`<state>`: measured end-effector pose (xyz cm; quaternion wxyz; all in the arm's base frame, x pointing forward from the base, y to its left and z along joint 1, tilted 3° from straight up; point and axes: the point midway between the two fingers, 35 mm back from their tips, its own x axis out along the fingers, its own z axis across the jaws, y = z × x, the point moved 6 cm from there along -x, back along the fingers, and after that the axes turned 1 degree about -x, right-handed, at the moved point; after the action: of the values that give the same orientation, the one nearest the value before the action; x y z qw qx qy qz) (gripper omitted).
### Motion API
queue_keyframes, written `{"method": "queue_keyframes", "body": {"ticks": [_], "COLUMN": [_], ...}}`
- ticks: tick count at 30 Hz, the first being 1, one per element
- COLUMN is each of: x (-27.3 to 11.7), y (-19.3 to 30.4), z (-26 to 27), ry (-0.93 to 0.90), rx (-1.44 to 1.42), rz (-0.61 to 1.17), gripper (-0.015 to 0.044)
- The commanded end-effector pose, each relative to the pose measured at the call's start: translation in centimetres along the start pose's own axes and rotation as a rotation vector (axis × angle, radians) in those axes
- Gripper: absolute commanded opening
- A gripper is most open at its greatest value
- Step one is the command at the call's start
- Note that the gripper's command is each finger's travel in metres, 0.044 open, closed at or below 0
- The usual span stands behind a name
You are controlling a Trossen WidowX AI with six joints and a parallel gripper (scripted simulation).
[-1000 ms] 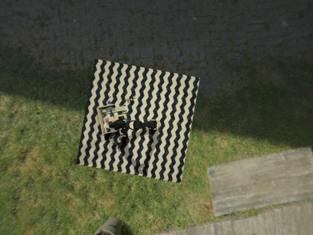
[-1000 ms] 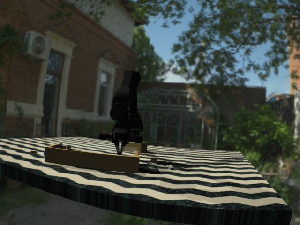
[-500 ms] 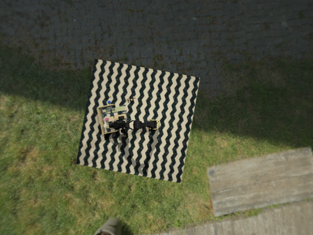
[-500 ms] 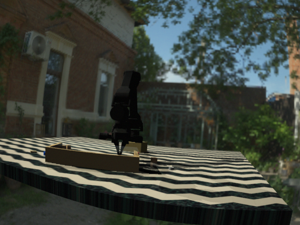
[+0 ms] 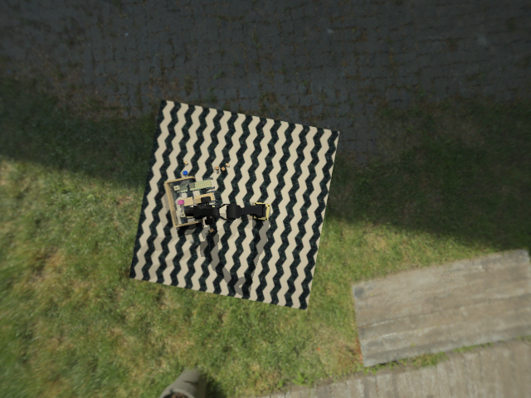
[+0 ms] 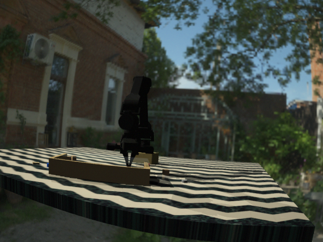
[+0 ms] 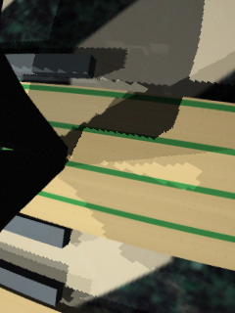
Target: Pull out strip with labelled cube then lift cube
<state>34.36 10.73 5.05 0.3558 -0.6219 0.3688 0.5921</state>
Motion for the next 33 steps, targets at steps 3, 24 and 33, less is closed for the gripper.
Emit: {"method": "queue_keyframes", "body": {"ticks": [3, 24, 33], "x": [0.2, 0.3, 0.4], "y": [-0.1, 2.5, 3.9], "z": [0.0, 0.0, 0.0], "ry": [-0.002, -0.002, -0.002], "rx": [-0.004, -0.004, -0.004], "rz": [-0.004, -0.001, 0.000], "gripper": [0.0000, 0.0000, 0.0000]}}
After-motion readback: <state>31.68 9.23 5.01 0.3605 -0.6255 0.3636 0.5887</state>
